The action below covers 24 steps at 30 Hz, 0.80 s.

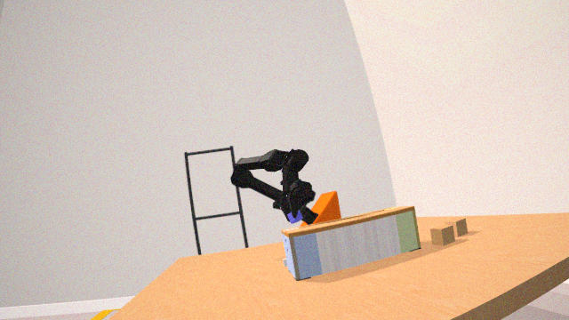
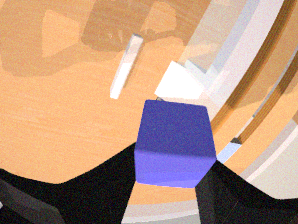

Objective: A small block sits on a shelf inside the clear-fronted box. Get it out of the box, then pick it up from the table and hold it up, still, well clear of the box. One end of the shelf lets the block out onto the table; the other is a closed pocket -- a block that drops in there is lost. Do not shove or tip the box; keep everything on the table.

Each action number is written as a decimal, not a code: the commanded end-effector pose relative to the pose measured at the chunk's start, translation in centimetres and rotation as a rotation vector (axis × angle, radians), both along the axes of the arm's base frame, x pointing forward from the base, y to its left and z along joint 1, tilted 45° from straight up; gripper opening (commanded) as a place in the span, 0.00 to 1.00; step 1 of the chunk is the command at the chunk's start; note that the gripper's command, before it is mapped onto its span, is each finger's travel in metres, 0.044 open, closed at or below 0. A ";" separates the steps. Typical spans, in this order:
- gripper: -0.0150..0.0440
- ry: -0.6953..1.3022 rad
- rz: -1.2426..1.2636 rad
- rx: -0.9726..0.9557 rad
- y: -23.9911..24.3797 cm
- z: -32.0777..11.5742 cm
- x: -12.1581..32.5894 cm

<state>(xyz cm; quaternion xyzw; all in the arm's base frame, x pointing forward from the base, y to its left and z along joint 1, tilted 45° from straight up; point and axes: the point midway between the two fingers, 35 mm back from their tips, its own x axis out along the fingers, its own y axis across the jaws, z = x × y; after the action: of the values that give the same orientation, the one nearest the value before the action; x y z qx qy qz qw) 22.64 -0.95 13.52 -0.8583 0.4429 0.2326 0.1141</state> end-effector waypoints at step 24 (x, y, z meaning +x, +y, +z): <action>0.25 0.482 0.382 -0.432 1.2 1.5 -0.1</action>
<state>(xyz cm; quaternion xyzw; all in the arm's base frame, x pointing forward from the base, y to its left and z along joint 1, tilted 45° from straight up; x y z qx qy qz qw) 22.41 0.22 14.78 -0.8503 0.3291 0.3484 -0.2176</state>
